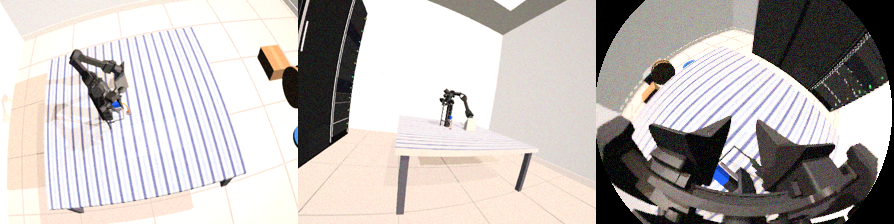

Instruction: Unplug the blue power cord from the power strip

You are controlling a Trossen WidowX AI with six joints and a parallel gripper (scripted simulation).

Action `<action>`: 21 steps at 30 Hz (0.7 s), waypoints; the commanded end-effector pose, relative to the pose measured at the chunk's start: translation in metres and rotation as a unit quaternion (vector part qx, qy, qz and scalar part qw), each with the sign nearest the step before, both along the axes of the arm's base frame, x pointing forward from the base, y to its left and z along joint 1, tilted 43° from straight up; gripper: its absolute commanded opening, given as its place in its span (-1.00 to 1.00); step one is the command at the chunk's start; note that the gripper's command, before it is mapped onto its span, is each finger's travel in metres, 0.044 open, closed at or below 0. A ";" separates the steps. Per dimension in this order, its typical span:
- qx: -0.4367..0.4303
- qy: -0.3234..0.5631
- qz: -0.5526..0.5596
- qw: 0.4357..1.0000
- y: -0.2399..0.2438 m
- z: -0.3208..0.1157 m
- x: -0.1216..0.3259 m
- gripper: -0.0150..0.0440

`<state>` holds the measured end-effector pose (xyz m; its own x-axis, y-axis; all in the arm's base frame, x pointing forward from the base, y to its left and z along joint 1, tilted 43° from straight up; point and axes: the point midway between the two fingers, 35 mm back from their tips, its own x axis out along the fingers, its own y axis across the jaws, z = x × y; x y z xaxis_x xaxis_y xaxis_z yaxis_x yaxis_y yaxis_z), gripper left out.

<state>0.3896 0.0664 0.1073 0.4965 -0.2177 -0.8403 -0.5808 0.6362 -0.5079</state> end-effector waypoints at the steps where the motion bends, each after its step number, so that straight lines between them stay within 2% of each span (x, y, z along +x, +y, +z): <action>1: -0.080 0.102 0.070 0.989 0.002 -0.033 -0.025 0.05; 5: -0.180 0.242 0.126 0.945 -0.017 -0.067 -0.067 0.05; 10: -0.284 0.404 0.205 0.845 -0.042 -0.085 -0.115 0.05; 12: -0.296 0.425 0.216 0.828 -0.045 -0.085 -0.121 0.05; 21: -0.296 0.425 0.216 0.828 -0.045 -0.086 -0.121 0.05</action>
<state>0.2691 0.0222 0.0215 -0.0784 -0.6654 -0.7424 -0.9966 0.0719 0.0407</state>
